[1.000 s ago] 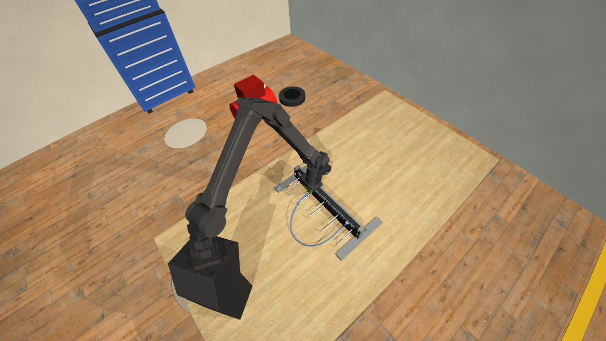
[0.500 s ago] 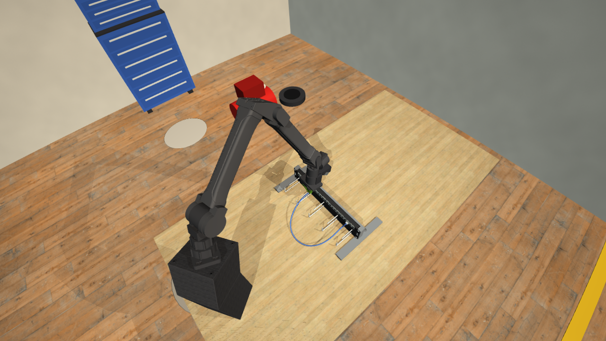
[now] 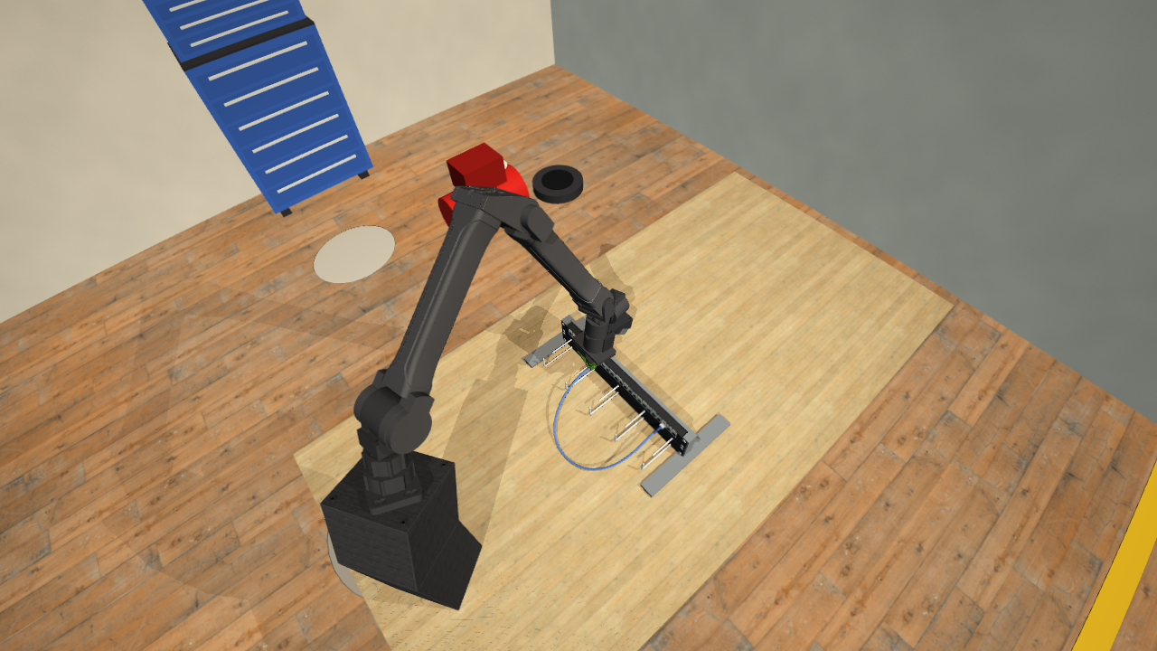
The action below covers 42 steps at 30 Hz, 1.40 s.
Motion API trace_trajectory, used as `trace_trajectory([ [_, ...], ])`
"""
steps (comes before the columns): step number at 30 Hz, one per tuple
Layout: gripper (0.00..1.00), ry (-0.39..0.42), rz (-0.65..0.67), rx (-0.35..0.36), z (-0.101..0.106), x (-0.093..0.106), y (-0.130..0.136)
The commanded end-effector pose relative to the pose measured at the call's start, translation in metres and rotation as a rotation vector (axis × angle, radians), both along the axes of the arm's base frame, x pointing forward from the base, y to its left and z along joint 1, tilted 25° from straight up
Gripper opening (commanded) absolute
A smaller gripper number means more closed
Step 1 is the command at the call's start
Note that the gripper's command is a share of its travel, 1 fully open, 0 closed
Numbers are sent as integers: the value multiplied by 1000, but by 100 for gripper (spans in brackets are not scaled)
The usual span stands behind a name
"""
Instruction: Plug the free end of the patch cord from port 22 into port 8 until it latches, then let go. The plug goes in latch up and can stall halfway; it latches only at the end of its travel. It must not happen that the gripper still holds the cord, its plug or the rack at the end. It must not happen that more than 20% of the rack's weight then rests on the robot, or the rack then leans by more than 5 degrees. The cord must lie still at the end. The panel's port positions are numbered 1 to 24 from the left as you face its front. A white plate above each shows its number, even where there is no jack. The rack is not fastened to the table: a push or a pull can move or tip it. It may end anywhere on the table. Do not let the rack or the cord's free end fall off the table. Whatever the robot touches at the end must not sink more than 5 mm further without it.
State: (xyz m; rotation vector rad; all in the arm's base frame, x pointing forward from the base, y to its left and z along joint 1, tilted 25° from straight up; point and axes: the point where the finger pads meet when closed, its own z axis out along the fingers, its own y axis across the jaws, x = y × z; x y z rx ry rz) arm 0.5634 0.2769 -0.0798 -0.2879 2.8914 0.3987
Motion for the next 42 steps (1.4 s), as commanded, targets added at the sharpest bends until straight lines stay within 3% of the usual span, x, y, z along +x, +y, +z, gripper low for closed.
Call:
trace_trajectory([
  [1,0,-147,-26,46,58,53,1],
  [42,0,-139,-27,43,55,47,2],
])
